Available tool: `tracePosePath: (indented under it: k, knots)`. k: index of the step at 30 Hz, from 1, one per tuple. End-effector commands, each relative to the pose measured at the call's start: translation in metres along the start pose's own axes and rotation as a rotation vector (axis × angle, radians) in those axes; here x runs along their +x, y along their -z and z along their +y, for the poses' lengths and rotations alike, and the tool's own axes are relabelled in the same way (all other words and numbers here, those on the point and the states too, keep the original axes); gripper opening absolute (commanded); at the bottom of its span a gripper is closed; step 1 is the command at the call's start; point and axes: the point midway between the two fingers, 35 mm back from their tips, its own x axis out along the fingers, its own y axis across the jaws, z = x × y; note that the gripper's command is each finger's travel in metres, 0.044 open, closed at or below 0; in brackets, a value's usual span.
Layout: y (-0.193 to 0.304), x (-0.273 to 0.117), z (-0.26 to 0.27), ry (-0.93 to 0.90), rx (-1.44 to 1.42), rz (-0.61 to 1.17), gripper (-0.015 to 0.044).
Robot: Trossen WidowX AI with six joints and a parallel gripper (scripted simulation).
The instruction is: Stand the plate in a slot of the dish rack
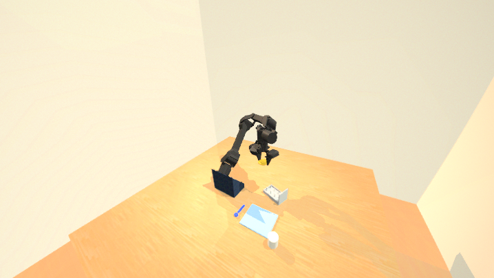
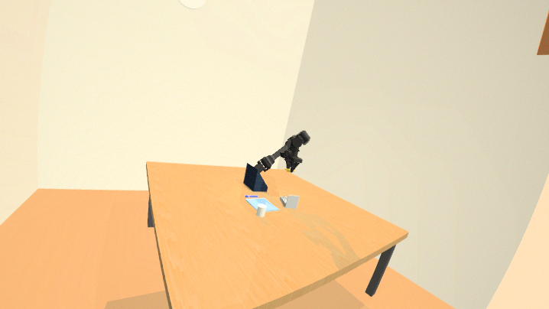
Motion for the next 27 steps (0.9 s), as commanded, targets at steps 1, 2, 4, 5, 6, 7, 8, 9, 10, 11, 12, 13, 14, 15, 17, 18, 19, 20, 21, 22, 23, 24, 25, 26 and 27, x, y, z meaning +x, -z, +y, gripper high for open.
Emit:
tracePosePath:
  k: [1, 2, 4, 5, 6, 7, 8, 9, 10, 11, 12, 13, 14, 15, 17, 18, 19, 20, 21, 22, 23, 24, 25, 26, 27]
  knots:
    - [0.002, 0.001, -0.004, -0.004, 0.022, -0.001, 0.0]
    - [0.001, 0.003, -0.004, 0.0, 0.014, -0.012, 0.0]
    - [-0.003, 0.009, -0.005, 0.013, -0.015, -0.053, 0.0]
    - [-0.005, 0.012, -0.006, 0.019, -0.031, -0.075, 0.0]
    - [-0.007, 0.015, -0.006, 0.025, -0.047, -0.097, 0.0]
    - [-0.009, 0.018, -0.007, 0.03, -0.063, -0.119, 0.0]
    - [-0.012, 0.021, -0.007, 0.036, -0.079, -0.141, 0.0]
    - [-0.014, 0.024, -0.007, 0.04, -0.095, -0.163, 0.0]
    - [-0.016, 0.027, -0.008, 0.045, -0.111, -0.185, 0.0]
    - [-0.018, 0.03, -0.008, 0.049, -0.127, -0.206, 0.0]
    - [-0.02, 0.033, -0.008, 0.052, -0.143, -0.228, 0.0]
    - [-0.022, 0.035, -0.008, 0.056, -0.16, -0.249, 0.0]
    - [-0.024, 0.038, -0.008, 0.058, -0.176, -0.271, 0.0]
    - [-0.026, 0.041, -0.008, 0.061, -0.192, -0.292, 0.0]
    - [-0.03, 0.045, -0.008, 0.064, -0.225, -0.334, 0.0]
    - [-0.032, 0.048, -0.007, 0.066, -0.241, -0.355, 0.0]
    - [-0.034, 0.05, -0.007, 0.067, -0.258, -0.376, 0.0]
    - [-0.036, 0.052, -0.007, 0.067, -0.274, -0.396, 0.0]
    - [-0.038, 0.054, -0.006, 0.067, -0.291, -0.417, 0.0]
    - [-0.039, 0.057, -0.006, 0.067, -0.307, -0.437, 0.0]
    - [-0.041, 0.059, -0.005, 0.066, -0.324, -0.457, 0.0]
    - [-0.043, 0.061, -0.005, 0.065, -0.34, -0.477, 0.0]
    - [-0.044, 0.063, -0.004, 0.063, -0.356, -0.497, 0.0]
    - [-0.046, 0.065, -0.004, 0.061, -0.373, -0.517, 0.0]
    - [-0.047, 0.066, -0.003, 0.059, -0.389, -0.536, 0.0]
